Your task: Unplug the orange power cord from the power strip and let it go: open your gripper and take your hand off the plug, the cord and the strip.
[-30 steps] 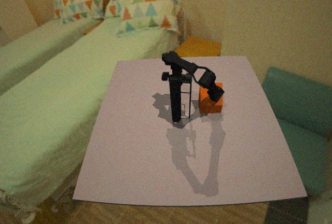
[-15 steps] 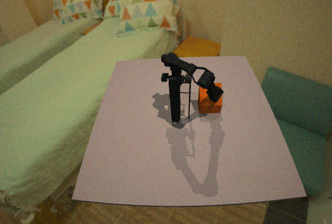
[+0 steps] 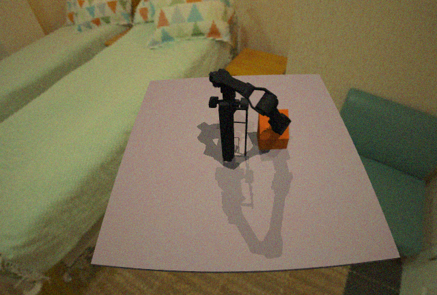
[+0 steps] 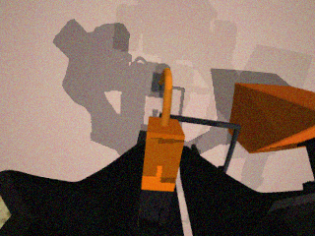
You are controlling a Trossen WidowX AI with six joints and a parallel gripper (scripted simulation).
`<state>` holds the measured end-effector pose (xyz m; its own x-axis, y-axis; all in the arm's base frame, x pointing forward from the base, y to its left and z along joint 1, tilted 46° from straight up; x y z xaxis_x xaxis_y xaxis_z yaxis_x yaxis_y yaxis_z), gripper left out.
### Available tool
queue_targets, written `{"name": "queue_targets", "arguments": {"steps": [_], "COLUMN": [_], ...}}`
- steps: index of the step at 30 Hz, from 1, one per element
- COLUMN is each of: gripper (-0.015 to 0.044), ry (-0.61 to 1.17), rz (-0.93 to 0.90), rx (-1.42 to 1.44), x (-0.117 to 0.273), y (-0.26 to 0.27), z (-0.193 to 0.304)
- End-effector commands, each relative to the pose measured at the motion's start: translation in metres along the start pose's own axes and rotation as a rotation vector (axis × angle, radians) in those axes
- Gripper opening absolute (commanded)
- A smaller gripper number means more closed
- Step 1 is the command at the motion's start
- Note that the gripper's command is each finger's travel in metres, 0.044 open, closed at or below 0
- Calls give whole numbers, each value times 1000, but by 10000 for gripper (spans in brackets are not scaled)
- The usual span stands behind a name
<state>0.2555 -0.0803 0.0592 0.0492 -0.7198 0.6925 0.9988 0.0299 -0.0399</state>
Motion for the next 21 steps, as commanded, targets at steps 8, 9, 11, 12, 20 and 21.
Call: {"name": "queue_targets", "arguments": {"steps": [8, 9, 11, 12, 20, 21], "gripper": [0, 26, 79, 105, 315, 341], "ry": [-30, -29, -25, -25, -25, -26], "rz": [-3, -3, -3, -3, -3, -3], "rx": [-2, -3, -4, -4, -4, -4], "x": [5, 5, 3, 3, 3, 4], "y": [0, 0, -2, -2, -2, -2], "z": [-25, -24, -20, -20, -20, -22]}}
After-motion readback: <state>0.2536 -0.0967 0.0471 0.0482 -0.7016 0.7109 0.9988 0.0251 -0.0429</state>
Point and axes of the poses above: the point midway between the two fingers, 35 mm back from their tips, its own x axis back along the fingers, its own y axis across the jaws, z = x × y, the point moved 3 cm from there along x, back along the fingers, and after that the axes turned 3 degrees about x, right-handed, at the moved point
